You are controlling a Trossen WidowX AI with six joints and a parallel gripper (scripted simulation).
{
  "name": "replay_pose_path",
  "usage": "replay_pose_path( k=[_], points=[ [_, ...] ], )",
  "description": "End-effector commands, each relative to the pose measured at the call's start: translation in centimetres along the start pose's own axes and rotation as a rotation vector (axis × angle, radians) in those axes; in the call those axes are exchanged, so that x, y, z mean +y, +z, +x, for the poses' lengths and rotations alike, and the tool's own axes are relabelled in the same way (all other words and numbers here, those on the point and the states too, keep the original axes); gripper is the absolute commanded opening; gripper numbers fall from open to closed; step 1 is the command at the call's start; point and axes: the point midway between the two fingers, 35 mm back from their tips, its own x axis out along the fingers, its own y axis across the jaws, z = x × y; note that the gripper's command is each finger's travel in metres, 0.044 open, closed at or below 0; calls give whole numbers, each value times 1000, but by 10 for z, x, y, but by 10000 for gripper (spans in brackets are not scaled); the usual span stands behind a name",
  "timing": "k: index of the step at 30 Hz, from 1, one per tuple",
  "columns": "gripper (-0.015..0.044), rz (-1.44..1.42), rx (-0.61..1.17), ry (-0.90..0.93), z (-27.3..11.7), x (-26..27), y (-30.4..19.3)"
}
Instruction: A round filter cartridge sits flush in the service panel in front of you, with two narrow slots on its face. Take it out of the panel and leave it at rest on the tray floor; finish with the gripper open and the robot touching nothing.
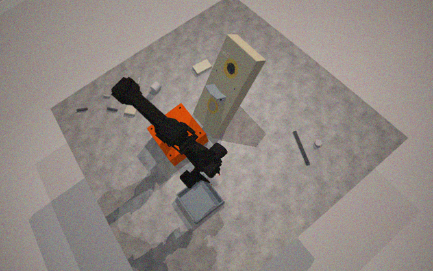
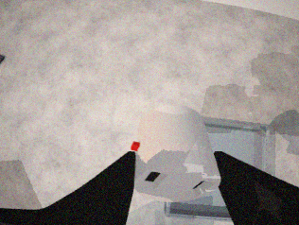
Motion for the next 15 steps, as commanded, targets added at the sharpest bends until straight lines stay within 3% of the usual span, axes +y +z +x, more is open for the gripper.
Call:
replay_pose_path(
  k=[1,15],
  points=[
    [0,51,4,-28,14,-17,-10],
    [0,232,1,-144,45,-76,-48]
  ],
)
